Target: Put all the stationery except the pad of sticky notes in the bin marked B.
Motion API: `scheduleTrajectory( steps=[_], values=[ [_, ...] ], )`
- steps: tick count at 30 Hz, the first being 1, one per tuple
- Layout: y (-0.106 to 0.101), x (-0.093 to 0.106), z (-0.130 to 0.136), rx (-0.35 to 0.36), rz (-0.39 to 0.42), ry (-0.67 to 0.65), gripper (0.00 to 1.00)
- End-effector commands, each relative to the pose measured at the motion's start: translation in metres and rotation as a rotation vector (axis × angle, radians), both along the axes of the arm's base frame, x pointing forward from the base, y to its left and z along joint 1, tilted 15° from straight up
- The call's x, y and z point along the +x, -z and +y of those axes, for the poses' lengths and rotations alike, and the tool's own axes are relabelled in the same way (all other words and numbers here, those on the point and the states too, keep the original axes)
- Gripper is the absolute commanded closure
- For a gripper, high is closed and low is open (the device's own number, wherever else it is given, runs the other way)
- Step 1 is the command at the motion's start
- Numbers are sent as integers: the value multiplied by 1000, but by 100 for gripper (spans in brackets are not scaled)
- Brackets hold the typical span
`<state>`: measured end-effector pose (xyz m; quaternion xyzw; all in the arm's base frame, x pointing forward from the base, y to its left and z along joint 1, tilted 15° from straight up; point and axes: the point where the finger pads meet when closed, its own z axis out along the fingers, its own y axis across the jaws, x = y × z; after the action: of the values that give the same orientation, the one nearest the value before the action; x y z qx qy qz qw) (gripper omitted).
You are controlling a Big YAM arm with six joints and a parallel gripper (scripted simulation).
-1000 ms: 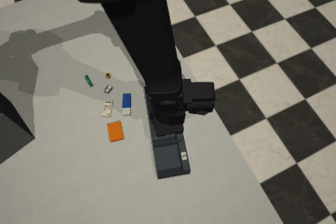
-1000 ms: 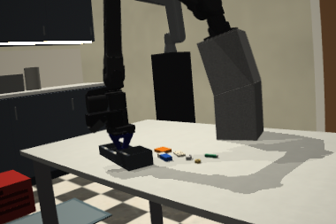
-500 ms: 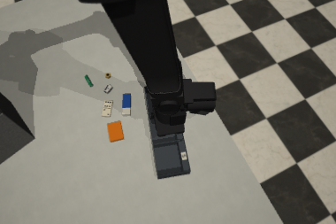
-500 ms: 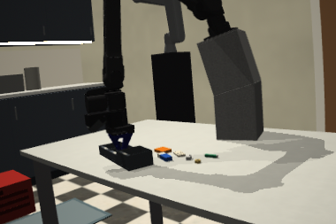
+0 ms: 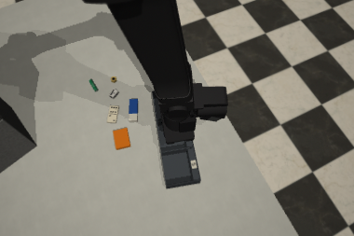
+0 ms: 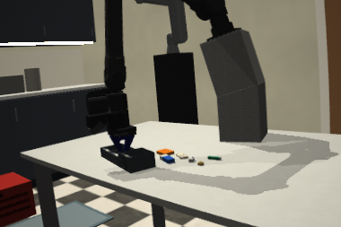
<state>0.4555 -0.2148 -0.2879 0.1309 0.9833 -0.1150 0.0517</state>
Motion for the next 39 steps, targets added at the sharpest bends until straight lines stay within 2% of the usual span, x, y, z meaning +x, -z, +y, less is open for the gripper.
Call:
scheduleTrajectory(
  steps=[1, 3, 4, 17, 18, 19, 27, 39],
  values=[
    [-15, 15, -12, -13, -35, -3, 91],
    [-15, 15, -12, -13, -36, -1, 91],
    [-9, 11, -4, -8, -24, -4, 91],
    [-9, 11, -4, -8, -24, -4, 91],
    [-20, 15, -9, -12, -34, -4, 91],
    [-20, 10, -6, -8, -23, -4, 91],
    [-30, 13, 6, -6, -26, -8, 91],
    [-43, 11, 9, -7, -26, -8, 91]
  ],
)
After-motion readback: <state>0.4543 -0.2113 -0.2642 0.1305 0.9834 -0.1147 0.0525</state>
